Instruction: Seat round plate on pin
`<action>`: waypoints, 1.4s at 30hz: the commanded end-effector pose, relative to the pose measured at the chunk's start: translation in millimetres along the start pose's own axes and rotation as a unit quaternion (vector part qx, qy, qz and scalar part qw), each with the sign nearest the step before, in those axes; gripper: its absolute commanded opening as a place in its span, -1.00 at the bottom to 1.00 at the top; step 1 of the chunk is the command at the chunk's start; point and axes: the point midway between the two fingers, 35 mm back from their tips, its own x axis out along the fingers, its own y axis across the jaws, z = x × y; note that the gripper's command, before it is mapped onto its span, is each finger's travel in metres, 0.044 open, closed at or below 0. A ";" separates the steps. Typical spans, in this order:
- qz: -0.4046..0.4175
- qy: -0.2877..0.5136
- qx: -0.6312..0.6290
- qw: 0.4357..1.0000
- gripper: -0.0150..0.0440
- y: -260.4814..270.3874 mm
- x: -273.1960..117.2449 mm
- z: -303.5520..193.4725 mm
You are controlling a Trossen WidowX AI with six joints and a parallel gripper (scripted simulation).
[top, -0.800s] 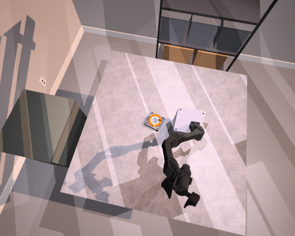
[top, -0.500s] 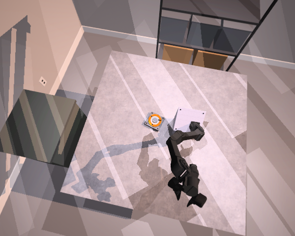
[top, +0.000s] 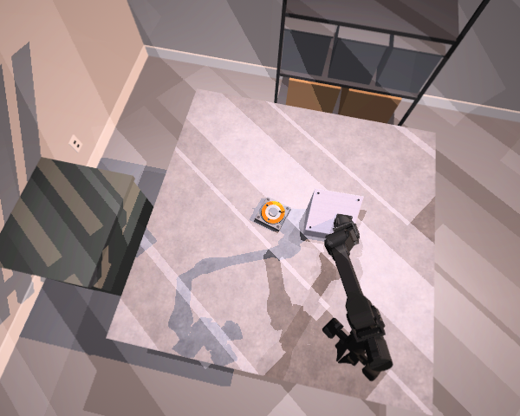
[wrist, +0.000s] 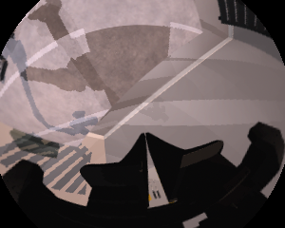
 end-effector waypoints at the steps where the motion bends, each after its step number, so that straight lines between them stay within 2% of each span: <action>1: 0.051 -0.009 0.025 0.998 -0.49 4.5 28.3 19.3; 8: 0.172 -0.017 0.111 0.979 -0.49 44.0 90.7 47.0; 10: 0.184 -0.017 0.121 0.975 -0.49 50.2 97.0 49.0; 16: 0.294 -0.009 0.223 0.929 -0.49 120.5 143.9 62.4; 19: 0.316 -0.002 0.253 0.914 -0.49 140.7 151.7 63.4; 24: 0.395 0.017 0.361 0.845 -0.49 218.6 169.3 73.1; 26: 0.407 0.019 0.375 0.833 -0.49 230.6 169.9 75.5; 32: 0.496 0.045 0.501 0.707 -0.49 329.9 158.0 98.3; 34: 0.505 0.049 0.520 0.688 -0.49 341.9 155.3 102.2; 40: 0.547 0.088 0.662 0.504 -0.49 428.5 119.4 137.7; 42: 0.549 0.094 0.679 0.478 -0.49 437.7 113.3 142.7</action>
